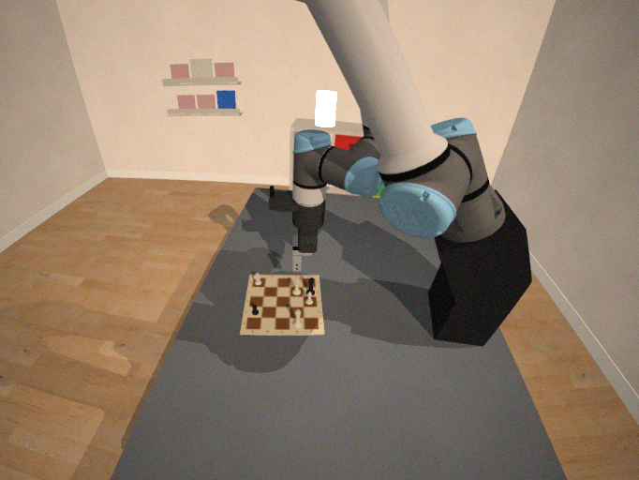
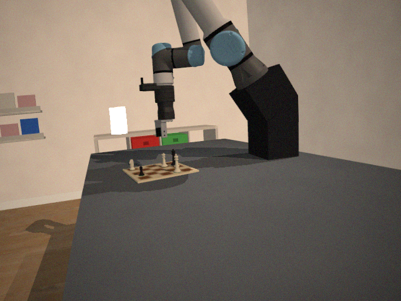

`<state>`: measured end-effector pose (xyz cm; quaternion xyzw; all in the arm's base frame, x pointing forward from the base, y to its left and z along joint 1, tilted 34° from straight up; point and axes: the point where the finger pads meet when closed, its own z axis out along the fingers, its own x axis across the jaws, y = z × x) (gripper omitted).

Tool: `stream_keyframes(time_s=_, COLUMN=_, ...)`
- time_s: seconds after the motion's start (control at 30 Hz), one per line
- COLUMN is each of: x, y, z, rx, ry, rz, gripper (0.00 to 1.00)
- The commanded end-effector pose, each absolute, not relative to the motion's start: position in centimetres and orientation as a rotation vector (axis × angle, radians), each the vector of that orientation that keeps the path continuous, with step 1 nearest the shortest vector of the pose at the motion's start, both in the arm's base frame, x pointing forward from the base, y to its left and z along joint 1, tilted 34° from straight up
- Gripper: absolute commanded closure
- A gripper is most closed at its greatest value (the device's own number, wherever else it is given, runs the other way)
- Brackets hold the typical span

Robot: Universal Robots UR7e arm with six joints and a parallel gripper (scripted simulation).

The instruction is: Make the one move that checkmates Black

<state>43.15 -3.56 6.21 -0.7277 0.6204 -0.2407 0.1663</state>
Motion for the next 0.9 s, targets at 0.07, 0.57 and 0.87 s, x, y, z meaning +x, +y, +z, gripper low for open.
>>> stream_keyframes(time_s=0.07, x=42.6, y=-3.4, z=6.7, rx=-2.072, ry=1.767, rz=-0.683, gripper=0.00)
stream_keyframes(time_s=0.57, x=41.3, y=-3.3, z=8.6, rx=-2.072, ry=1.767, rz=-0.683, gripper=0.00)
stream_keyframes(time_s=0.87, x=40.6, y=-3.3, z=10.0, rx=-2.071, ry=1.766, rz=-0.687, gripper=0.00)
